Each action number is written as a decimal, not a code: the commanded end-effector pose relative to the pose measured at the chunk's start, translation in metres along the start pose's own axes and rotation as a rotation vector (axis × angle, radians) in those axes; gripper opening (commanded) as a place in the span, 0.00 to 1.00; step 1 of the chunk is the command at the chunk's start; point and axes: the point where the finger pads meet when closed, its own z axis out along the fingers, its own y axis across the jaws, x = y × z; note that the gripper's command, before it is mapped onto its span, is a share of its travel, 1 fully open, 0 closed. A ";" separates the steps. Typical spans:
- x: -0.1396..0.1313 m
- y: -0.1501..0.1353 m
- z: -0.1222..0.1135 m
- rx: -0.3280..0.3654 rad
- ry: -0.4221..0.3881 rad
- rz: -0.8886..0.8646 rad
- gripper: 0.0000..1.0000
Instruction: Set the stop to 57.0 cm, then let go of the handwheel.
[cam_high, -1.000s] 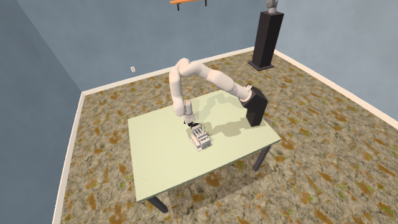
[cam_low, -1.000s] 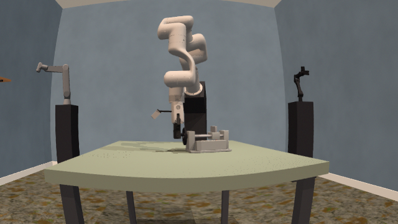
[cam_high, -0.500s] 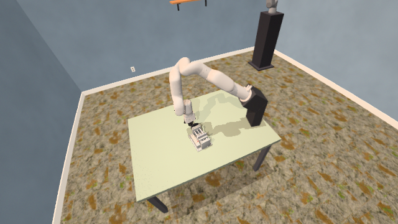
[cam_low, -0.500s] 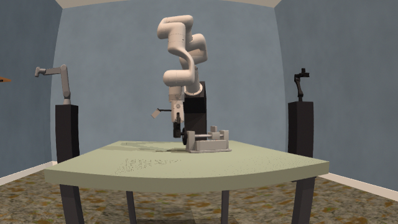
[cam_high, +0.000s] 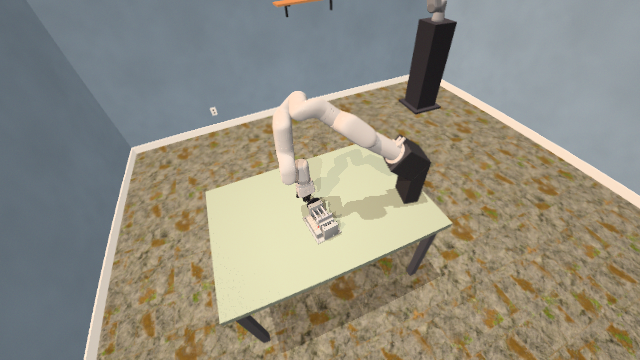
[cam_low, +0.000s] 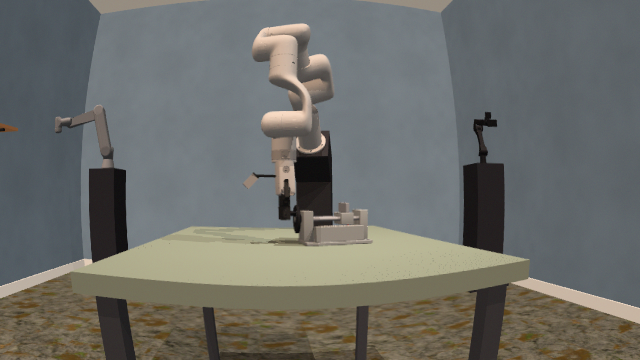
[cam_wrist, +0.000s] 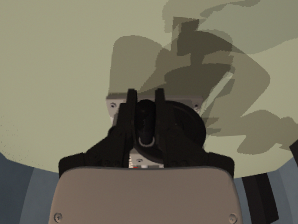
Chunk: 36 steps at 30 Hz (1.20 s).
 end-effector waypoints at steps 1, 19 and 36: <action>0.000 0.001 -0.002 0.000 0.001 0.000 0.06; 0.000 0.008 -0.008 0.000 0.001 0.000 0.06; 0.000 0.018 -0.011 0.000 0.001 0.000 0.06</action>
